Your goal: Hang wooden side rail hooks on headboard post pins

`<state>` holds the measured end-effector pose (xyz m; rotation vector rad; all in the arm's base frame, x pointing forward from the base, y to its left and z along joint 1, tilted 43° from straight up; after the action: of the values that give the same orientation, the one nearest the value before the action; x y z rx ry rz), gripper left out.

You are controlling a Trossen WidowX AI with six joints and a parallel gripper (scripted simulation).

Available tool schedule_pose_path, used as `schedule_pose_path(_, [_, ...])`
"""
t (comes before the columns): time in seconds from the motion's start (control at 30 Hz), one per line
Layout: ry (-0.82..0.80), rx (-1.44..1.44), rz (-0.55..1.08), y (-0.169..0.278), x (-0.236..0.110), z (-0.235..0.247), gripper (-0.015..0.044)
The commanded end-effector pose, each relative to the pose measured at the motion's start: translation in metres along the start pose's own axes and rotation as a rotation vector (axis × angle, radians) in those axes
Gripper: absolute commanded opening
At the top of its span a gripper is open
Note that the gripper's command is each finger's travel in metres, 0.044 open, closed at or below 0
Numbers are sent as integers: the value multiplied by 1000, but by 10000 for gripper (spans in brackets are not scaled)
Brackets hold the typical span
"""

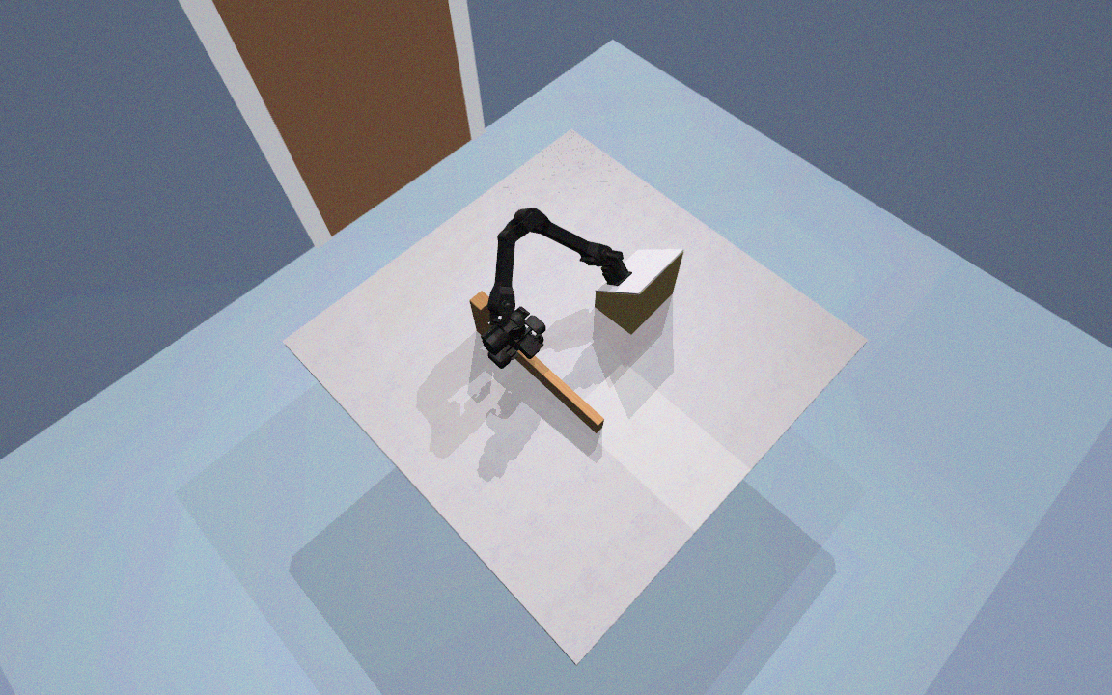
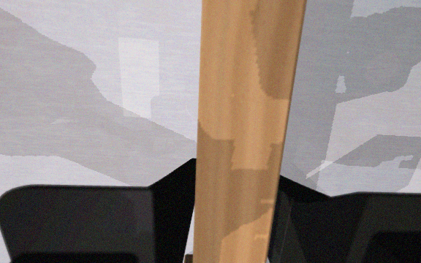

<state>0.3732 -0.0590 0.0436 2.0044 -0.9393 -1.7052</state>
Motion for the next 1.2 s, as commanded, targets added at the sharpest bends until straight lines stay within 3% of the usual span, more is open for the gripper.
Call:
schedule_pose_path(0.0, [9, -3, -5, 0, -3, -1, 0])
schedule_pose_path(1.17, [9, -3, -4, 3, -3, -2, 0])
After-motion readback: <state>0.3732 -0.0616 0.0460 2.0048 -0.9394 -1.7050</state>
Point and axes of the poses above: the point midway between the two fingers, 35 mm back from their tips, its own x axis out along the fingers, its own z axis across the jaws, y = z × x, the point moved 3 cm from there along -x, back along the fingers, and after that the axes turned 15 degrees about x, right-handed, at the moved point
